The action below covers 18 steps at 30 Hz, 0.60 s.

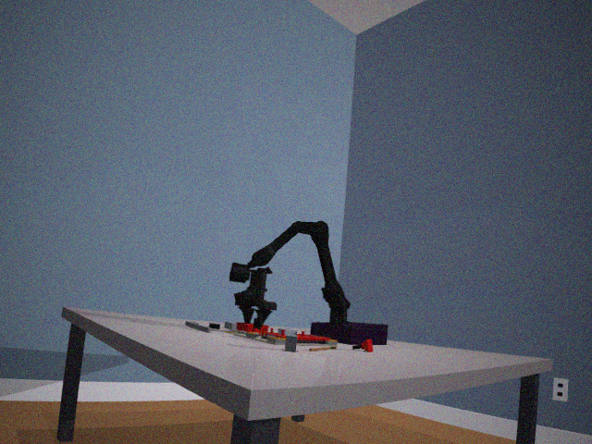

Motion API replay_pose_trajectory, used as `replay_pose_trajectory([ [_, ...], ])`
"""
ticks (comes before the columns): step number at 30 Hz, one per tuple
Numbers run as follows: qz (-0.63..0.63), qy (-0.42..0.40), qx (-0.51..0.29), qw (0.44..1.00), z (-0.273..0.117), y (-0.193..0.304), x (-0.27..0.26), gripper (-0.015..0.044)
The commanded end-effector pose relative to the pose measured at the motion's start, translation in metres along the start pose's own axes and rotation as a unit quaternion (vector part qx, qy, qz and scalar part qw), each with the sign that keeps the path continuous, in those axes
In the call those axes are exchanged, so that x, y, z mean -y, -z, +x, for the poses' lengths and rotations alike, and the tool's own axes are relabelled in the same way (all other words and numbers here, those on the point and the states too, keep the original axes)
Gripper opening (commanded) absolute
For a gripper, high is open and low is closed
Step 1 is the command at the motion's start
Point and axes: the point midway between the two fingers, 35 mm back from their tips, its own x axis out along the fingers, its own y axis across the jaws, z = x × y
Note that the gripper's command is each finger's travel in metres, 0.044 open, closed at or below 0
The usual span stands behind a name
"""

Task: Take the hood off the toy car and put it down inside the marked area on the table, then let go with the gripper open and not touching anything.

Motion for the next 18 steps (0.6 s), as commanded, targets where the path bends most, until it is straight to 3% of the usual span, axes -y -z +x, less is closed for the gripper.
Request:
replay_pose_trajectory([
  [1, -0.002, -0.001, 0.001, 1.000, 0.0022, -0.0001, -0.0004, 0.0000],
  [18, -0.002, -0.001, 0.000, 1.000, 0.0106, 0.0001, -0.0006, 0.0000],
])
